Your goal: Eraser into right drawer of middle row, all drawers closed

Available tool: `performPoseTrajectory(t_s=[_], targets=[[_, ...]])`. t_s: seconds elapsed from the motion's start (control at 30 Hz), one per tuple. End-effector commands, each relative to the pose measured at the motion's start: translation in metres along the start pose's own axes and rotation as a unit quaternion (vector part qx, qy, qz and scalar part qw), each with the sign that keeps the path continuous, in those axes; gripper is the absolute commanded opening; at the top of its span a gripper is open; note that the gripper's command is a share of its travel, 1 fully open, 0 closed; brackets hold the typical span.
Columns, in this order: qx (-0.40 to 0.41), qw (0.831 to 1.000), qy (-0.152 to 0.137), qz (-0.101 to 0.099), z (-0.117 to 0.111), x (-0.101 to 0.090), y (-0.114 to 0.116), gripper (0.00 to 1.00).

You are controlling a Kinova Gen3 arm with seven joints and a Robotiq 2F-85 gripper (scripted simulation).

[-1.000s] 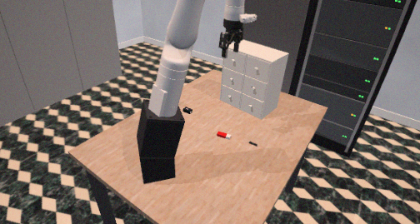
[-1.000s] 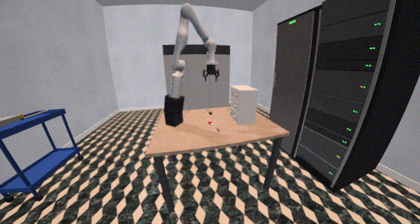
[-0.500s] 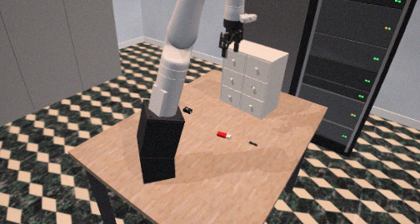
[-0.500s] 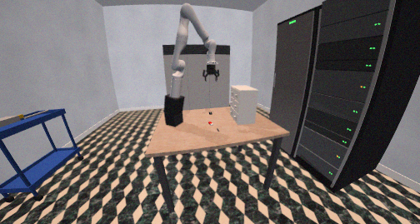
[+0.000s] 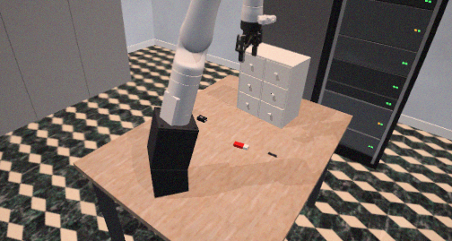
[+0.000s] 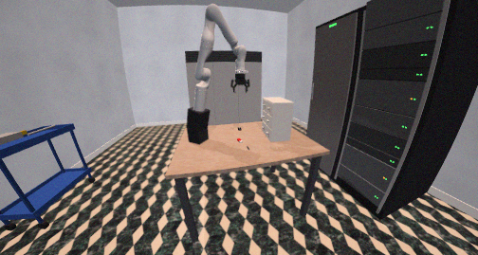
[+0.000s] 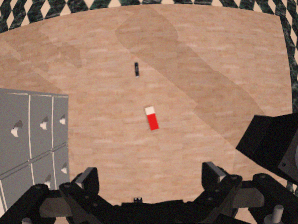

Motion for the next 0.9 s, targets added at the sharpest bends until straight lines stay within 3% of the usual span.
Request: performPoseTrajectory(t_s=[0.0,0.87], targets=[[0.003,1.0,-0.001,0.0,0.001,0.0,-0.001,1.0],[0.1,0.995,-0.013,-0.002,0.013,0.008,-0.019,1.0]])
Point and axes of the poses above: the point where the finger pads meet when closed, its own x axis out along the fingers, its own y axis across the jaws, z = x × y, the point moved 9 cm from there along -x, back along the fingers, and after that the axes turned 11 degrees about -x, right-handed, at the moved point
